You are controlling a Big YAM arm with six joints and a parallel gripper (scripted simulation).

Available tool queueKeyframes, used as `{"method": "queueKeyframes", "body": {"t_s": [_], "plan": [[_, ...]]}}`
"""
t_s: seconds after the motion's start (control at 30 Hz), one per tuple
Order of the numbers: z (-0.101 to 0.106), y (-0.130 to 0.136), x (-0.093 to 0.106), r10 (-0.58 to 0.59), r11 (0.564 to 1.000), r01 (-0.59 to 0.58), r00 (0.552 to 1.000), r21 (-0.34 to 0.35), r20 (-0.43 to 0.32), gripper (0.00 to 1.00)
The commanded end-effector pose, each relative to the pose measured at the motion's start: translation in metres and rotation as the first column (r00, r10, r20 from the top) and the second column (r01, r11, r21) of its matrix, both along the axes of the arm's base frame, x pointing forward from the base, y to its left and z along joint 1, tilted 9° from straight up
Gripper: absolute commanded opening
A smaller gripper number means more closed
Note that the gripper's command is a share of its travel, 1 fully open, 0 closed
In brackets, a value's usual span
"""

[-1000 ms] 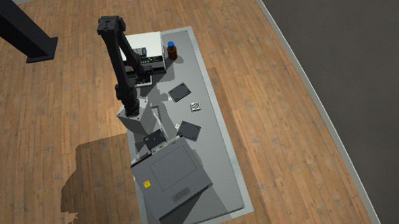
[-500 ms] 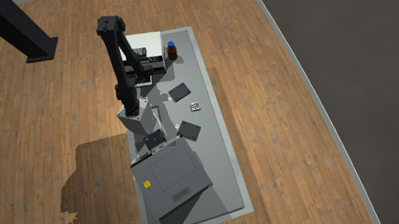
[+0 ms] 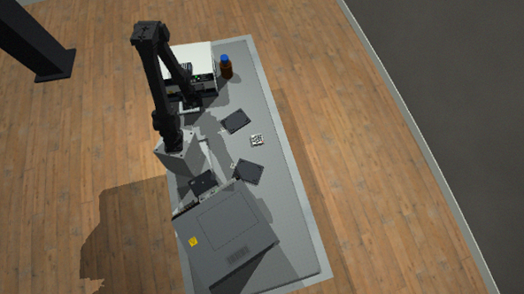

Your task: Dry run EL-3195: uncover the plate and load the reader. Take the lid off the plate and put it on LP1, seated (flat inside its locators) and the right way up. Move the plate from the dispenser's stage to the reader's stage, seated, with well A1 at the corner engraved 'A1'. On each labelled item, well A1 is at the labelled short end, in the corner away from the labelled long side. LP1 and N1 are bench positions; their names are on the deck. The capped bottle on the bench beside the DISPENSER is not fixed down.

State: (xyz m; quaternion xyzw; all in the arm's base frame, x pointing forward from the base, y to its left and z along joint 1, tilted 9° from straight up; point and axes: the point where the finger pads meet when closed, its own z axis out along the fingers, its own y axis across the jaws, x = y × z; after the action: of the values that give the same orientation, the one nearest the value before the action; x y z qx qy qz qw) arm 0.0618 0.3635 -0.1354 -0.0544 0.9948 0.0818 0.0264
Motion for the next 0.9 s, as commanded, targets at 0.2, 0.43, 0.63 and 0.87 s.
{"method": "queueKeyframes", "body": {"t_s": [0.2,0.43,0.63,0.87], "plan": [[-0.003,-0.001,0.031,0.069,0.998,-0.069,0.998,-0.01,0.012,0.85],[0.001,0.005,0.043,0.096,0.995,-0.096,0.995,0.002,0.021,0.85],[0.004,0.007,0.068,0.081,0.996,-0.082,0.996,0.02,0.03,0.85],[-0.005,-0.01,0.077,0.171,0.985,-0.17,0.985,-0.03,0.024,0.85]]}}
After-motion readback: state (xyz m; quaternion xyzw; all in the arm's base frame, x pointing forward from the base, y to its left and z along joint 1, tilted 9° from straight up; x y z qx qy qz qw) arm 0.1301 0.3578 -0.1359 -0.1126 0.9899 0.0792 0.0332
